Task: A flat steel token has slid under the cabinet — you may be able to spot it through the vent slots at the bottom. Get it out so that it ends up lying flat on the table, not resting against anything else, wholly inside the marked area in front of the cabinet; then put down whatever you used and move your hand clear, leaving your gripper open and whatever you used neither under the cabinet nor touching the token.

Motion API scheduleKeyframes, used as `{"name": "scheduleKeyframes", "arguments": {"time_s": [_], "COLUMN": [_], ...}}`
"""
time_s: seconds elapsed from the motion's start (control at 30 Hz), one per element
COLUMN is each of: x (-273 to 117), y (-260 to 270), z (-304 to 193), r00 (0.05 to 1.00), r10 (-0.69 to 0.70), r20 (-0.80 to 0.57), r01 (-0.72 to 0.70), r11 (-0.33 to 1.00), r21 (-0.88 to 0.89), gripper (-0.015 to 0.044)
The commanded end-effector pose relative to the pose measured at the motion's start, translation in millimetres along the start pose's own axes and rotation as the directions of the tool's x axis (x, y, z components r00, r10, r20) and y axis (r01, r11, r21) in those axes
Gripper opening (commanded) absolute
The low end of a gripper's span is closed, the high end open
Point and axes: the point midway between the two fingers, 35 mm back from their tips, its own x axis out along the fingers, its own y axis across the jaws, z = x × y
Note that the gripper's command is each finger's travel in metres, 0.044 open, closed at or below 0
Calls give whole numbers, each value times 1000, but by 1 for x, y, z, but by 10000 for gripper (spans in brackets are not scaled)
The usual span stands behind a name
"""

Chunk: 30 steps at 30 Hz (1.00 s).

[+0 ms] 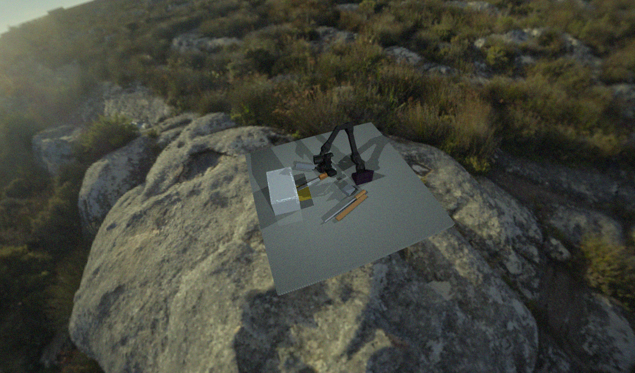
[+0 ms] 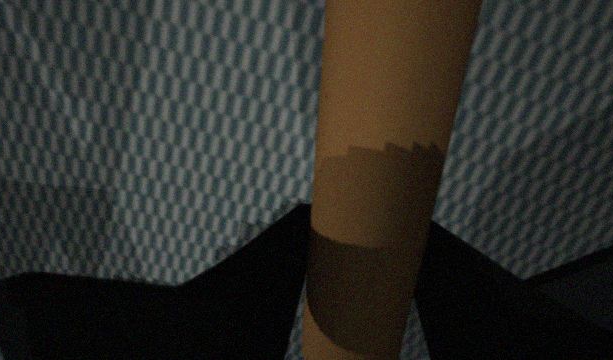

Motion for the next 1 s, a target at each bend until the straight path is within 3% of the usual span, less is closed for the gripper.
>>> {"name": "scheduleKeyframes", "arguments": {"time_s": [0.0,0.17,0.97], "x": [0,0,-1], "y": [0,0,-1], "z": [0,0,8], "r00": [1000,1000,1000], "r10": [0,0,0], "r20": [1,1,-3], "r01": [0,0,0], "r11": [1000,1000,1000], "r21": [2,2,24], "gripper": [92,0,0]}}
